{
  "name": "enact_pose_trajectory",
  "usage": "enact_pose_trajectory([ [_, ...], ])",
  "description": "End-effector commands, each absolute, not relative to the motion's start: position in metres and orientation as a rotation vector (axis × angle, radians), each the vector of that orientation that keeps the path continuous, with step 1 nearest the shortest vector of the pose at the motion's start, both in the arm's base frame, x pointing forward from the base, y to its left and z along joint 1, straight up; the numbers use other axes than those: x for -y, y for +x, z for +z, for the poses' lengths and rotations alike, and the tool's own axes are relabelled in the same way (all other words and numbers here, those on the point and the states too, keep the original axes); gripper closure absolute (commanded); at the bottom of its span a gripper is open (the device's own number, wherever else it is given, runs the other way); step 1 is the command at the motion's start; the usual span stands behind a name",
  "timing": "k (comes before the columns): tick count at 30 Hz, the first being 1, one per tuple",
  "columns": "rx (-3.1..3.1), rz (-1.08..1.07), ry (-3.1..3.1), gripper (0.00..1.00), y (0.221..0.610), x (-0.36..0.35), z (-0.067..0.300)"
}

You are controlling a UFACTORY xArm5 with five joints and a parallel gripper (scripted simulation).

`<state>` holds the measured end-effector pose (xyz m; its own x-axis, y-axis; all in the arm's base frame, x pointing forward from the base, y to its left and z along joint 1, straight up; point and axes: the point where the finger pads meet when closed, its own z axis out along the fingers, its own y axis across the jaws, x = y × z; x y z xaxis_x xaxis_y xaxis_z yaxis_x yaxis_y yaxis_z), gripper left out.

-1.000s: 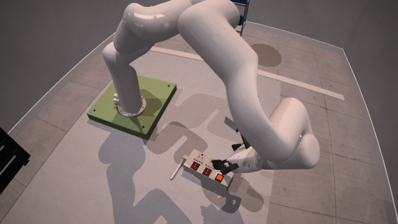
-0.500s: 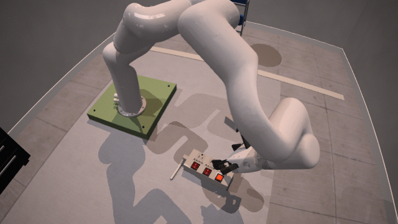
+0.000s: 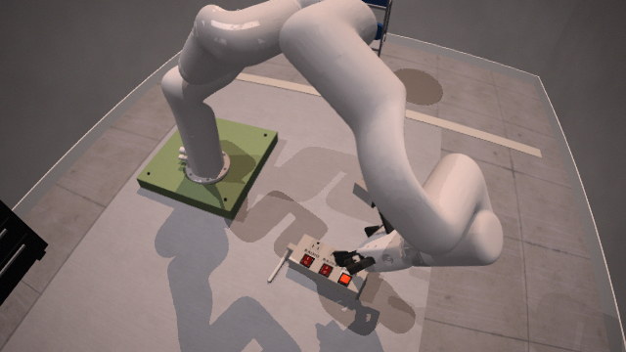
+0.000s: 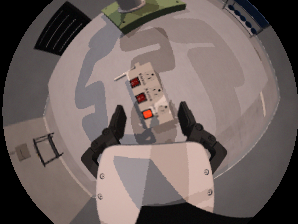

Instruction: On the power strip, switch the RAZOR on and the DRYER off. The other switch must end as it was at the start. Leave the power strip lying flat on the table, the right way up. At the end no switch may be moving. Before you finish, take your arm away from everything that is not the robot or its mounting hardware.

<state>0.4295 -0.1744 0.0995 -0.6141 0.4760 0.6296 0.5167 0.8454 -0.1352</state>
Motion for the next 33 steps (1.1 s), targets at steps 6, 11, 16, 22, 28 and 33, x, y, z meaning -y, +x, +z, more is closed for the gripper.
enact_pose_trajectory([
  [6,2.339,-0.077,-0.720,0.00,0.430,0.175,0.101],
  [11,2.339,-0.077,-0.720,0.00,0.430,0.175,0.101],
  [16,2.339,-0.077,-0.720,0.00,0.430,0.175,0.101],
  [22,2.339,-0.077,-0.720,0.00,0.430,0.175,0.101],
  [28,2.410,-0.098,-0.682,0.00,0.429,0.178,0.105],
  [33,2.562,-0.129,-0.590,0.00,0.424,0.185,0.113],
])
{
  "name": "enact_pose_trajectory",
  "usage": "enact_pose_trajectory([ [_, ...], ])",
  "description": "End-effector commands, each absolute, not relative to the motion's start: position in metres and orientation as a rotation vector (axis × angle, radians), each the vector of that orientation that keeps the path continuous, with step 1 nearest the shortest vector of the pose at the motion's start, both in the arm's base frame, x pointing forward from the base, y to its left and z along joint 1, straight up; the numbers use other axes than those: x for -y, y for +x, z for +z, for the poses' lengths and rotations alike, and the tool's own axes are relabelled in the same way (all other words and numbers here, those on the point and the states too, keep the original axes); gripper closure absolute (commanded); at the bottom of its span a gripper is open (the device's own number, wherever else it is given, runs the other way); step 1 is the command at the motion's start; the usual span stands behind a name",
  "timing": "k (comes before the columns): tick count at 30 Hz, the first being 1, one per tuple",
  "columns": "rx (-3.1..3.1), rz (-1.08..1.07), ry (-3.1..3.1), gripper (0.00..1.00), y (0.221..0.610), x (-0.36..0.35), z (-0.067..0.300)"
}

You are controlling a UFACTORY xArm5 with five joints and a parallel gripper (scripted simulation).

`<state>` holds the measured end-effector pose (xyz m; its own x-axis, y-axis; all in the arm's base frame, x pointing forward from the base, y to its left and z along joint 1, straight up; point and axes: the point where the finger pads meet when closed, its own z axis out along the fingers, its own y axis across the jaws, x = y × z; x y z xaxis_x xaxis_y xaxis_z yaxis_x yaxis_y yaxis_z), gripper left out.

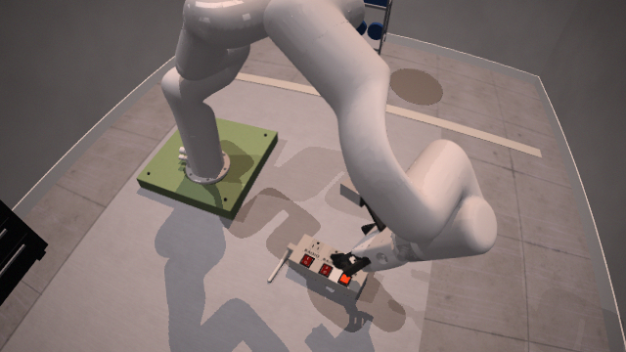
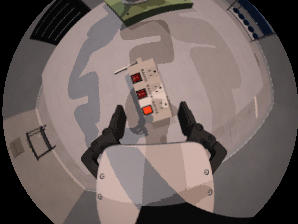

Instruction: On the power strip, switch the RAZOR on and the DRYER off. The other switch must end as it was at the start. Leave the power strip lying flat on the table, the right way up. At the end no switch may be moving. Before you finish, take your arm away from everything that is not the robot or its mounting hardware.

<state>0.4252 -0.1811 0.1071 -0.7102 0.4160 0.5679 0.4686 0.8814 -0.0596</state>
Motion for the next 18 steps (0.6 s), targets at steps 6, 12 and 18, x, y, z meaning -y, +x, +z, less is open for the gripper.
enact_pose_trajectory([
  [6,2.766,-0.137,-0.440,0.00,0.412,0.192,0.124],
  [12,2.898,-0.117,-0.322,0.00,0.400,0.195,0.131],
  [18,3.007,-0.080,-0.210,0.00,0.389,0.197,0.135],
])
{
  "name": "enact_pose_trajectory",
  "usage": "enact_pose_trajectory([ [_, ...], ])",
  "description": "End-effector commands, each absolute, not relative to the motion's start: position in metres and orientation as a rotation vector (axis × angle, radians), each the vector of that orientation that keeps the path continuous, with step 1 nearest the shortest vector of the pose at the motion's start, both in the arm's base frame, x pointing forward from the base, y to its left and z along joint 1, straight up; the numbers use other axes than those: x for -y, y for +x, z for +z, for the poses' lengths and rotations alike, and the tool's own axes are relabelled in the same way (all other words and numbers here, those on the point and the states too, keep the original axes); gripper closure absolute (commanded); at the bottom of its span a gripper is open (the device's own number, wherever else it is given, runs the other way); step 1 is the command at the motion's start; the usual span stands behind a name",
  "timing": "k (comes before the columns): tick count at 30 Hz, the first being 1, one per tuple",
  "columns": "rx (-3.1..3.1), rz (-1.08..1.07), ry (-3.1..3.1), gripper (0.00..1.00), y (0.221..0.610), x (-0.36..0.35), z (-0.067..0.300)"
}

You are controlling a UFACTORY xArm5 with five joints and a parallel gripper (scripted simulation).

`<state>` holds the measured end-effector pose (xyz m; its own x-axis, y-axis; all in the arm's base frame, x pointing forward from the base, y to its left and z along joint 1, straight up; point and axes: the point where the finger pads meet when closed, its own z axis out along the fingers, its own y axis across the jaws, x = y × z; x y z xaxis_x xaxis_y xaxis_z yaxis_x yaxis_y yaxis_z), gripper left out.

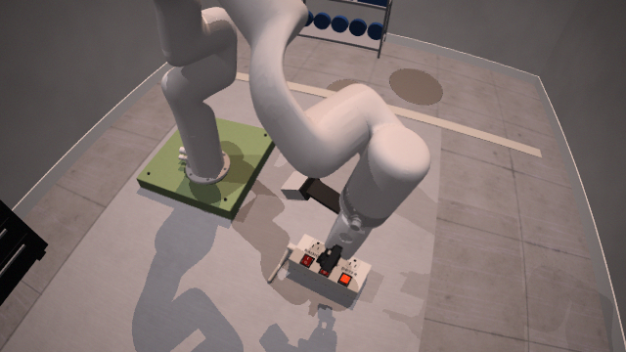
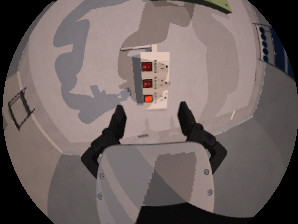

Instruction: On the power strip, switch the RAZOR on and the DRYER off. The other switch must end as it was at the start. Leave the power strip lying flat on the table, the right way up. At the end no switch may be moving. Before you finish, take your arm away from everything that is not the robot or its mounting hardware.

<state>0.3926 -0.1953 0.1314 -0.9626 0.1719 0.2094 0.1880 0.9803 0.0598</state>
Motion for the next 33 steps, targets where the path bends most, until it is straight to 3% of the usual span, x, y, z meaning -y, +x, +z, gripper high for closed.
enact_pose_trajectory([
  [1,3.049,-0.060,-0.162,0.00,0.384,0.197,0.137],
  [24,3.134,-0.005,-0.056,0.00,0.372,0.197,0.139],
  [30,3.119,-0.004,-0.318,0.00,0.384,0.186,0.079],
  [33,3.116,-0.004,-0.340,0.00,0.384,0.185,0.074],
])
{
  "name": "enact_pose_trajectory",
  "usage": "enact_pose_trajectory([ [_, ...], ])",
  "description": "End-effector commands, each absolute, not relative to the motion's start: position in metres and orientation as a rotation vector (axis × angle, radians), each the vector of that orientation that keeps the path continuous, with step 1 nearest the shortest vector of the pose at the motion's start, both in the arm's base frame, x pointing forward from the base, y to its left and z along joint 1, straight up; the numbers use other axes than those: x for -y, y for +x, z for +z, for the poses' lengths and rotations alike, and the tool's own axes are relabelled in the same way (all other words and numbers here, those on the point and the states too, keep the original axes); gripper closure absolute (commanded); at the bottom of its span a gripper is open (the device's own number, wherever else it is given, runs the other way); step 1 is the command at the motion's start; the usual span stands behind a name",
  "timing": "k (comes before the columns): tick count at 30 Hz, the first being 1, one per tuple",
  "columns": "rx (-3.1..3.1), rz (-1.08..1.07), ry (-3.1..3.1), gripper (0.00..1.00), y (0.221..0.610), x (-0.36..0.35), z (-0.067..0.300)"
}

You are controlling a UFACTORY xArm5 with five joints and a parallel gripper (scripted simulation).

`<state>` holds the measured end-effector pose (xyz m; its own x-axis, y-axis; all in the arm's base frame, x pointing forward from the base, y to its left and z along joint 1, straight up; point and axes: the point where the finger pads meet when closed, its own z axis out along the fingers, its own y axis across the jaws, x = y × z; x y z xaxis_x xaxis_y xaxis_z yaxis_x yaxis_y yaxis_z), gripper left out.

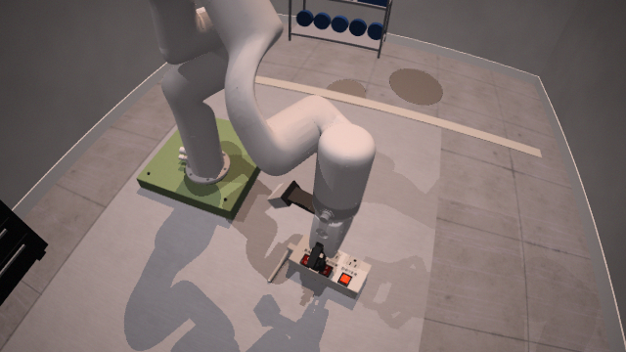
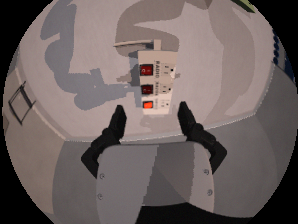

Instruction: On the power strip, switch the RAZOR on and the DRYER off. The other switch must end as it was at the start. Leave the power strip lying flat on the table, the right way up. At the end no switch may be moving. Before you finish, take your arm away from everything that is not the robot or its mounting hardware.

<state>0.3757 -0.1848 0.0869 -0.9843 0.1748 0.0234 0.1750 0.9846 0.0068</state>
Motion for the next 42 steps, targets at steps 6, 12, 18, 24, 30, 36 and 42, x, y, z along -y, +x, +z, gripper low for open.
enact_pose_trajectory([
  [6,3.116,-0.004,-0.340,1.00,0.3843,0.1853,0.0743],
  [12,3.116,-0.004,-0.340,1.00,0.3843,0.1853,0.0743],
  [18,3.116,-0.004,-0.340,1.00,0.3843,0.1853,0.0743],
  [24,3.116,-0.004,-0.340,1.00,0.3843,0.1853,0.0743],
  [30,3.116,-0.004,-0.340,1.00,0.3843,0.1853,0.0743],
  [36,3.116,-0.004,-0.340,1.00,0.3843,0.1853,0.0743],
  [42,3.116,-0.004,-0.340,1.00,0.3843,0.1853,0.0737],
])
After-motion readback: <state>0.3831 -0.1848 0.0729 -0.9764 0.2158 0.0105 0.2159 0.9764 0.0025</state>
